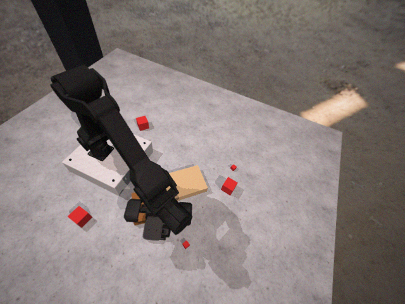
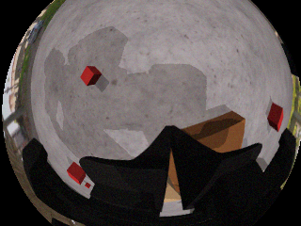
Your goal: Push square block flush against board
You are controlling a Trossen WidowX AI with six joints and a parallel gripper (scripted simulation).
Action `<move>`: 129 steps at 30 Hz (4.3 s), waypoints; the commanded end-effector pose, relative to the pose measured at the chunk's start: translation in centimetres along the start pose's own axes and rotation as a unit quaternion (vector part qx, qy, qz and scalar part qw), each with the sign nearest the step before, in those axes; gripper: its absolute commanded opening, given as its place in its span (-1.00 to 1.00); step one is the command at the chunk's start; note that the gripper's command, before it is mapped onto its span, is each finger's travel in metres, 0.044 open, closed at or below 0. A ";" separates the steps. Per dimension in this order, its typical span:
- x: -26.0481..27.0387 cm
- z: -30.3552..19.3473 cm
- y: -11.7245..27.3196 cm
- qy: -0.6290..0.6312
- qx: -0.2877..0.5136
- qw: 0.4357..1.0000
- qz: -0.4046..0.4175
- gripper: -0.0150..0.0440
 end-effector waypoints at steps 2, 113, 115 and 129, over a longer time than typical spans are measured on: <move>-0.4 -1.6 -0.7 0.002 0.015 1.000 -0.010 -0.49; 0.4 -2.1 -0.7 0.153 0.016 0.988 -0.007 -0.49; 0.5 -1.7 -0.7 0.153 0.016 0.988 -0.007 -0.49; 1.2 0.5 -0.7 0.153 0.015 0.988 -0.007 -0.49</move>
Point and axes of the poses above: the point midway between the two fingers, 35 mm back from their tips, its own y axis back along the fingers, its own x axis across the jaws, z = x × y, the point moved 6 cm from there along y, back along the fingers, and after that the axes turned 2 degrees about y, right-handed, at the moved point
